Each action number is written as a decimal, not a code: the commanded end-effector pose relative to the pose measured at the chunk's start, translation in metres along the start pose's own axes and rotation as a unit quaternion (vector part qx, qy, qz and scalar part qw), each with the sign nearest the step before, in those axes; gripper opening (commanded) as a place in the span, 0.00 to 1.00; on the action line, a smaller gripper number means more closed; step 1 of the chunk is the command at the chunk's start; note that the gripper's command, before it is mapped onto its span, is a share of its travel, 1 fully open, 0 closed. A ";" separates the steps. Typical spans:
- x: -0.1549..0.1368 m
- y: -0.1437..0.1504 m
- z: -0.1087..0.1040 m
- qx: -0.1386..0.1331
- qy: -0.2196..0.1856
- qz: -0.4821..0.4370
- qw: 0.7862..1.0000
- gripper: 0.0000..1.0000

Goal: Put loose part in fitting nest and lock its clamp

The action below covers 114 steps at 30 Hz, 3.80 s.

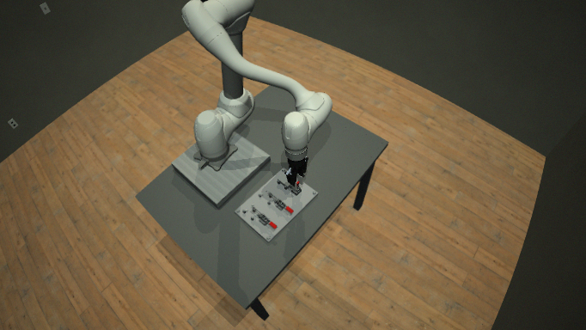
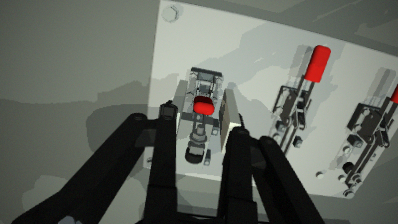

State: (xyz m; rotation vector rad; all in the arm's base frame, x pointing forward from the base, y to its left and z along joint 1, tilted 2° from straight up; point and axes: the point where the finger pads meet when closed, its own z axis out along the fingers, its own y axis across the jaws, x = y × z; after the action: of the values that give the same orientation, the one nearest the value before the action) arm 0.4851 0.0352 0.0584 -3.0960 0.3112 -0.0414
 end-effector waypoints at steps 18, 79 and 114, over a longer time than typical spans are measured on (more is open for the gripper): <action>0.000 0.000 0.000 0.000 0.000 0.000 1.000 0.10; 0.024 0.000 0.005 0.000 0.000 0.000 1.000 0.10; 0.046 0.000 0.026 0.000 0.000 0.000 1.000 0.10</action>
State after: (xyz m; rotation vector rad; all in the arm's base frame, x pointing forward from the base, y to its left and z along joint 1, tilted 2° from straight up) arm 0.5307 0.0268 0.0342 -3.0960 0.3112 -0.0428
